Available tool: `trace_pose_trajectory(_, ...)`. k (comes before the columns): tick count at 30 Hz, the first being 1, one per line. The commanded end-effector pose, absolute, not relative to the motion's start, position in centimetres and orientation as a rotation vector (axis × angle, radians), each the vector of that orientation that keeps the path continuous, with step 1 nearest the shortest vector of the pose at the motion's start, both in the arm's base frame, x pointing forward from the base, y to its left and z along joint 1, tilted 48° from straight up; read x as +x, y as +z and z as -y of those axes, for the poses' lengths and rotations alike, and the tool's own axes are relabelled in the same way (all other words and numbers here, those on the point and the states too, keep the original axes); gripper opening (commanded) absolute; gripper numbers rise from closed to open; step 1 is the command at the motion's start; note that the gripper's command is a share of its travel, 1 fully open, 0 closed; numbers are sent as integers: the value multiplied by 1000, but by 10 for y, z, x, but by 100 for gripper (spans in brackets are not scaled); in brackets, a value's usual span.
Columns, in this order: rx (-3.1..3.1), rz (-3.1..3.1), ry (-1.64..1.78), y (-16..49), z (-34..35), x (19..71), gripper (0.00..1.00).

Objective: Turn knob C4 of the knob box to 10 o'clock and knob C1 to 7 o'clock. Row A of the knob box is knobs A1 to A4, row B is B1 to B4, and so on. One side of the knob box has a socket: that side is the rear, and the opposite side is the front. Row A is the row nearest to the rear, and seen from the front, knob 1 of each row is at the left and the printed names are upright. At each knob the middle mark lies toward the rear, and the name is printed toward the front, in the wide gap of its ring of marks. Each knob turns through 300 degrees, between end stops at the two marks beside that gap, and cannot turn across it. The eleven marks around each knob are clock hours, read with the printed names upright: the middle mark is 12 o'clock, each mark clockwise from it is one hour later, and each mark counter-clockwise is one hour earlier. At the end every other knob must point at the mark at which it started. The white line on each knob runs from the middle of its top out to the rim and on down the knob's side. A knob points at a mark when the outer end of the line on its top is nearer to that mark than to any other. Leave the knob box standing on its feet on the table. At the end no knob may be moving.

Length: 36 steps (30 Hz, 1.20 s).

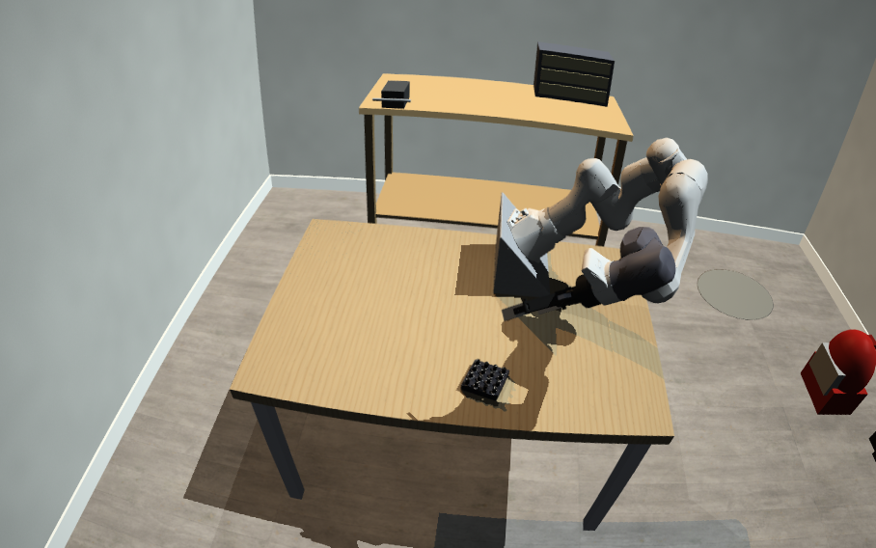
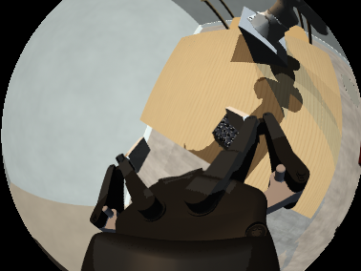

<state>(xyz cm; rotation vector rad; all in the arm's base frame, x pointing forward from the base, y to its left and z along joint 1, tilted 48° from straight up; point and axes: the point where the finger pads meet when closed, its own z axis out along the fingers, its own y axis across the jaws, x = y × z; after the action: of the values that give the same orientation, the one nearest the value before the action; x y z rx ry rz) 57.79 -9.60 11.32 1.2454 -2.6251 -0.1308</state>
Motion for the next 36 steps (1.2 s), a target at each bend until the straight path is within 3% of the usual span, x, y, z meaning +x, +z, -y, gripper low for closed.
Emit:
trace_pose_trajectory(1,1449,2538,-187,104,95,577,100)
trace_pose_trajectory(36,2014,2205,-462,32,91,542,100)
